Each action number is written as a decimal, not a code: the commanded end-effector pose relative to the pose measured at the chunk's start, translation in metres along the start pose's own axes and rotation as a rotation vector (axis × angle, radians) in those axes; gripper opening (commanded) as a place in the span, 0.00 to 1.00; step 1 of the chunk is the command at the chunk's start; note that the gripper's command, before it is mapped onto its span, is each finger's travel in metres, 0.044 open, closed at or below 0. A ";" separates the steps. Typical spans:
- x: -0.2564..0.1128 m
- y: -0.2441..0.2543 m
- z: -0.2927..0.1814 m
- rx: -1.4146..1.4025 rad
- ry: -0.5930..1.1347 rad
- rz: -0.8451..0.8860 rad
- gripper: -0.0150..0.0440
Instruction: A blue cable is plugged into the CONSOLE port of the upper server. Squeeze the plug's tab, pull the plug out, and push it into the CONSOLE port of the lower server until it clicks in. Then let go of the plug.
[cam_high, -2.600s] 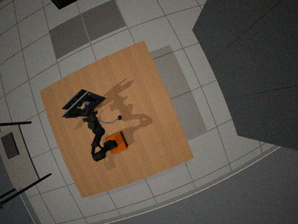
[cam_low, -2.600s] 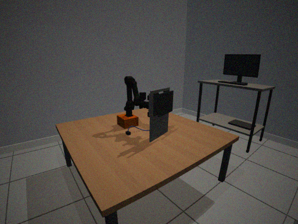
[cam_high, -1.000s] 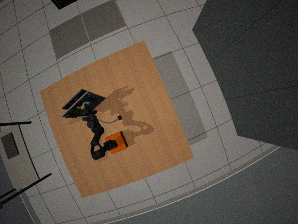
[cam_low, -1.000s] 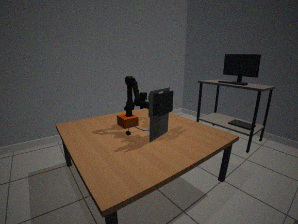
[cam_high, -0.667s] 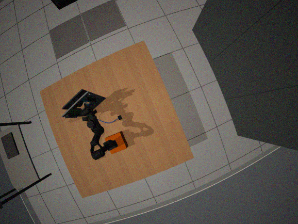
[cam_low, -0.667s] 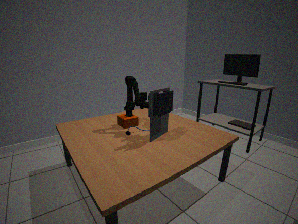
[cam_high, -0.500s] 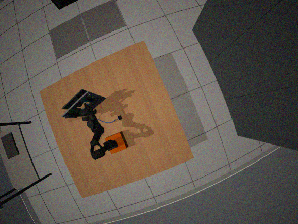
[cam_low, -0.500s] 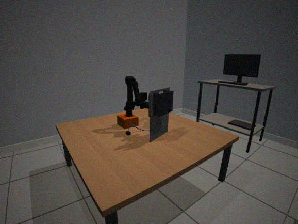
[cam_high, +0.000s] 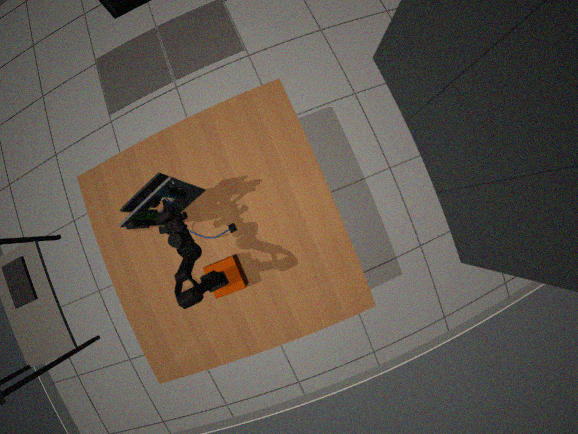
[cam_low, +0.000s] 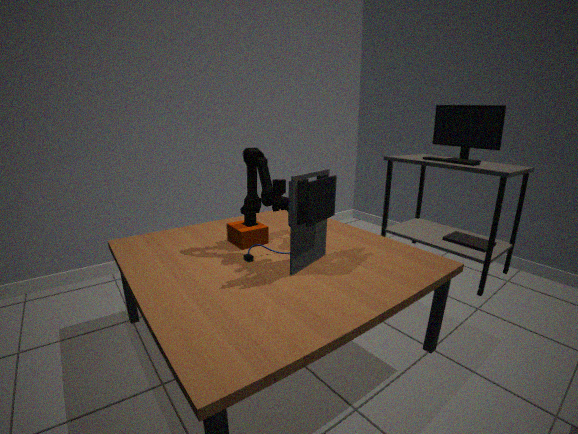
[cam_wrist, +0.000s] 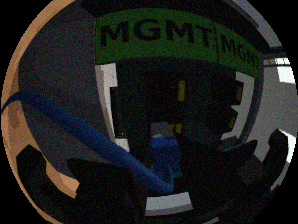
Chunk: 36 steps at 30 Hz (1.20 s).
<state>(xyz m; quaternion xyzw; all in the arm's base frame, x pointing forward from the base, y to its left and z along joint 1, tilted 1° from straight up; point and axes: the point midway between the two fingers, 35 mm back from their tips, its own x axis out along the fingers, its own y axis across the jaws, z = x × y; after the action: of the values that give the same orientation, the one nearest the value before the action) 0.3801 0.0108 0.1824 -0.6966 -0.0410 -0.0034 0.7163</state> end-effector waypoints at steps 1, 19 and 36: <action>0.002 -0.003 0.000 0.005 0.002 -0.012 0.25; 0.005 -0.003 0.000 0.005 0.002 -0.014 0.25; 0.003 0.000 0.000 0.001 0.000 -0.002 0.92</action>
<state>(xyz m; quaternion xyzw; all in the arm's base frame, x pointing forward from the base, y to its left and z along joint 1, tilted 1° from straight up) 0.3826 0.0113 0.1823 -0.6963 -0.0415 -0.0042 0.7166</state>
